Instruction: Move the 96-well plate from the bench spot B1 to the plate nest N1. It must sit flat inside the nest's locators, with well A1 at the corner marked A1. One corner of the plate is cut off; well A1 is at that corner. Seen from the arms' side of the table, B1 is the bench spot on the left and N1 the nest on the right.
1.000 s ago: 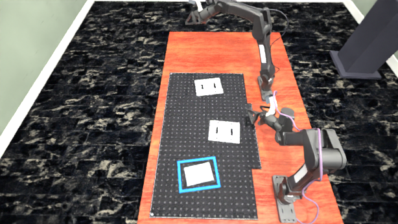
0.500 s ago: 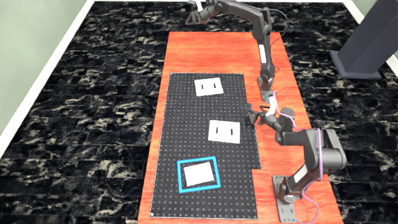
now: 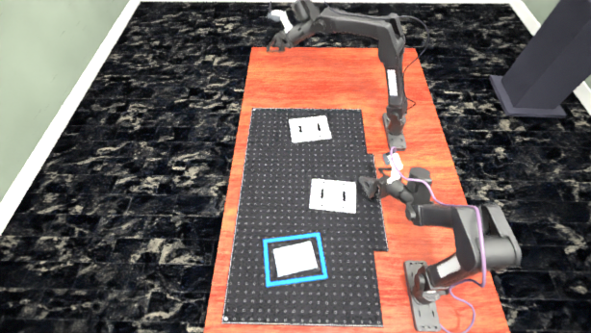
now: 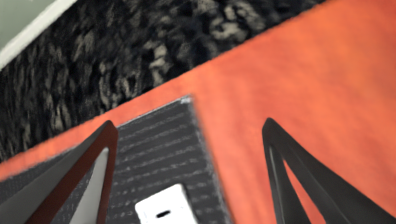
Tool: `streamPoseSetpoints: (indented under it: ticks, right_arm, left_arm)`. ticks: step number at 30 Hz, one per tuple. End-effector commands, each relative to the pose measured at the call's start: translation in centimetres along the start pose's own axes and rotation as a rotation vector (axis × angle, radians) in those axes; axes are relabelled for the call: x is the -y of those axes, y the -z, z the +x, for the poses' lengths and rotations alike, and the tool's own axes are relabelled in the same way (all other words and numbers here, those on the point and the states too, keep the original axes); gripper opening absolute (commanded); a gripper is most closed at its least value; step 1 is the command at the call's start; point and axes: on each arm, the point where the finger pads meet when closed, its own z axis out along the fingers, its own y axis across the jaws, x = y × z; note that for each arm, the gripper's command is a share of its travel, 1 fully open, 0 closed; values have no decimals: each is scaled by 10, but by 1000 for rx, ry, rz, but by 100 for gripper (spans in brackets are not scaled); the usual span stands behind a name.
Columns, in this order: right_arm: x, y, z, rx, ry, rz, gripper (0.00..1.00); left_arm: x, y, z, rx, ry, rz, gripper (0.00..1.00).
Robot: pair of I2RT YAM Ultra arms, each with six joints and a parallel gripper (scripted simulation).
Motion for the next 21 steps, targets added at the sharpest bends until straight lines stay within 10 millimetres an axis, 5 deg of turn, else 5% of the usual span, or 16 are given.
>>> streamPoseSetpoints:
  ticks: [1, 2, 4, 6, 12, 17, 19, 21]
  right_arm:
    - [-82, 7, -13, 122, 161, -97, 100]
    - [-105, 6, -4, 125, 193, -127, 100]
    - [-105, 6, -4, 125, 193, -127, 100]
    - [-146, 8, 10, 152, 258, -182, 100]
    - [-268, 37, 87, 188, 425, -383, 100]
    - [-355, 88, 159, 238, 540, -578, 100]
    - [-382, 115, 189, 258, 576, -658, 100]
    - [-382, 115, 189, 258, 576, -658, 100]
  left_arm:
    - [-33, 11, 13, -96, 76, -29, 100]
    - [-41, 13, 16, -111, 93, -38, 100]
    - [-41, 13, 16, -111, 93, -38, 100]
    - [-54, 16, 21, -149, 125, -45, 100]
    - [-117, 30, 29, -225, 258, -120, 100]
    - [-162, 42, 43, -307, 343, -159, 100]
    - [-180, 45, 49, -347, 380, -174, 100]
    - [-180, 45, 49, -347, 380, -174, 100]
